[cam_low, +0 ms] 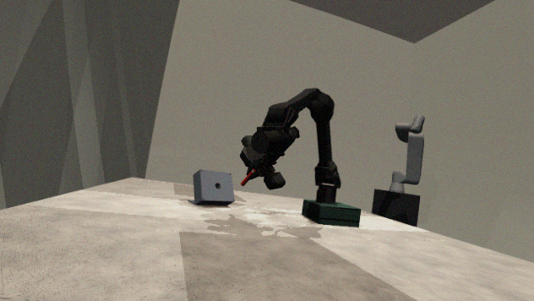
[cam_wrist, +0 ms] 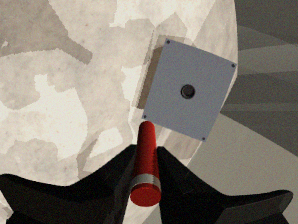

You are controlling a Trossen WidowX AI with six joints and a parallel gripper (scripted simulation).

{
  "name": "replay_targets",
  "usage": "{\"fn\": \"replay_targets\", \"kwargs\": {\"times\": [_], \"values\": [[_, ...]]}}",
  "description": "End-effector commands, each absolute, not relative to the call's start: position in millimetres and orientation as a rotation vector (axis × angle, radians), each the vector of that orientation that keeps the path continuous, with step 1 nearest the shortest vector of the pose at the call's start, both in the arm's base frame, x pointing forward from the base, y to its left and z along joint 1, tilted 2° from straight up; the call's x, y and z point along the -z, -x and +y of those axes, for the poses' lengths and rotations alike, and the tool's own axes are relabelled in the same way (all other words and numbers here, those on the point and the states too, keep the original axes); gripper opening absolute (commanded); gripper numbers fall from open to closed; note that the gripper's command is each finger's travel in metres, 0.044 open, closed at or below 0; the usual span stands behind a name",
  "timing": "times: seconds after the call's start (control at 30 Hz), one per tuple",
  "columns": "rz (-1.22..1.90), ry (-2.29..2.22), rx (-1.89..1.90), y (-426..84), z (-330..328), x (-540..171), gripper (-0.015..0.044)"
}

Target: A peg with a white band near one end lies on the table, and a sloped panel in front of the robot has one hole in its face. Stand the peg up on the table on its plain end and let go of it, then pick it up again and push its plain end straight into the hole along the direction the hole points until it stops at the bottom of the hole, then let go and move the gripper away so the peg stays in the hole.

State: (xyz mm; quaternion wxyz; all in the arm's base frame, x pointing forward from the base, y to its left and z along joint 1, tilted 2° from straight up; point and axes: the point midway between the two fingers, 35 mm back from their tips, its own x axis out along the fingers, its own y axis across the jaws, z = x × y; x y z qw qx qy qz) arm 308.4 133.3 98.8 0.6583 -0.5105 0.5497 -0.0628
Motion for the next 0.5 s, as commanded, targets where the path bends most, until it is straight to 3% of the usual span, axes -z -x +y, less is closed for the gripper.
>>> {"fn": "replay_targets", "kwargs": {"times": [0.0, 0.47], "values": [[1.241, 1.222, 0.144, -312.7, 132.9, -97.4, 0.0000], [1.216, 1.370, 0.149, -326.1, 129.6, -97.5, 0.0000]]}}
